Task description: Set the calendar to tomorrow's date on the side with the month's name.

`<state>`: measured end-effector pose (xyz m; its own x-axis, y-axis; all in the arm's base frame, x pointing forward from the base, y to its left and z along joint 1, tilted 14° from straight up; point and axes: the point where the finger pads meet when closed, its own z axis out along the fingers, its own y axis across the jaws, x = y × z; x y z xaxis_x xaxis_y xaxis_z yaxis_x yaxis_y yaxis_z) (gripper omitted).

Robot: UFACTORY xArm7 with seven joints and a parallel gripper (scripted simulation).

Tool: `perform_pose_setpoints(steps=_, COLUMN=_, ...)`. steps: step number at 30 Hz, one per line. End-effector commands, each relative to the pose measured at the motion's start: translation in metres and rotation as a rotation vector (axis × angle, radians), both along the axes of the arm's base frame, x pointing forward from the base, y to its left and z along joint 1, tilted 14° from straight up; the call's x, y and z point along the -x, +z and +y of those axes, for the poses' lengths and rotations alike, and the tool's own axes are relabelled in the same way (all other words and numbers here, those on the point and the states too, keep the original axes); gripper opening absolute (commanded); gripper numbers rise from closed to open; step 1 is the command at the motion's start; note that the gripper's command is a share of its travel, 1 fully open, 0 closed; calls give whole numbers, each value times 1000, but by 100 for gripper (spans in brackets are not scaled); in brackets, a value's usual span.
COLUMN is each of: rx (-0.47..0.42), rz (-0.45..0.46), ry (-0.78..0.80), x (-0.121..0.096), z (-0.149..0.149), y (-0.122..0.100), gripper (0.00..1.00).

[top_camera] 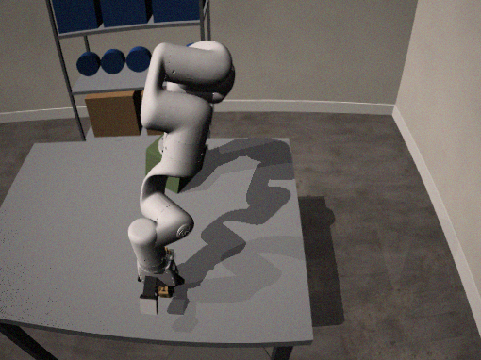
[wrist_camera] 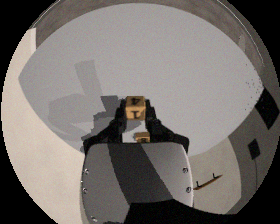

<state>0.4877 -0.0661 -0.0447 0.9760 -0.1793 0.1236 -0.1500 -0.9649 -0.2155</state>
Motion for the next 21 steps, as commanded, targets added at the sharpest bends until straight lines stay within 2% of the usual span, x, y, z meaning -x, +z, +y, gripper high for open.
perform_pose_setpoints(steps=1, rx=1, rz=-4, ry=-1, x=-1, z=-1, y=1, gripper=27)
perform_pose_setpoints(steps=3, rx=1, rz=-4, ry=-1, x=-1, z=-1, y=1, gripper=27)
perform_pose_setpoints(steps=4, rx=1, rz=-4, ry=-1, x=-1, z=-1, y=1, gripper=31)
perform_pose_setpoints(steps=6, rx=1, rz=-4, ry=-1, x=-1, z=-1, y=1, gripper=31)
perform_pose_setpoints(steps=7, rx=1, rz=-4, ry=-1, x=-1, z=-1, y=1, gripper=35)
perform_pose_setpoints(steps=9, rx=1, rz=-4, ry=-1, x=-1, z=-1, y=1, gripper=35)
perform_pose_setpoints(steps=10, rx=1, rz=-4, ry=-1, x=-1, z=-1, y=1, gripper=39)
perform_pose_setpoints(steps=12, rx=1, rz=-4, ry=-1, x=-1, z=-1, y=1, gripper=39)
perform_pose_setpoints(steps=13, rx=1, rz=-4, ry=-1, x=-1, z=-1, y=1, gripper=43)
perform_pose_setpoints(steps=17, rx=1, rz=-4, ry=-1, x=-1, z=-1, y=1, gripper=43)
perform_pose_setpoints(steps=18, rx=1, rz=-4, ry=-1, x=-1, z=-1, y=1, gripper=47)
perform_pose_setpoints(steps=21, rx=1, rz=-4, ry=-1, x=-1, z=-1, y=1, gripper=47)
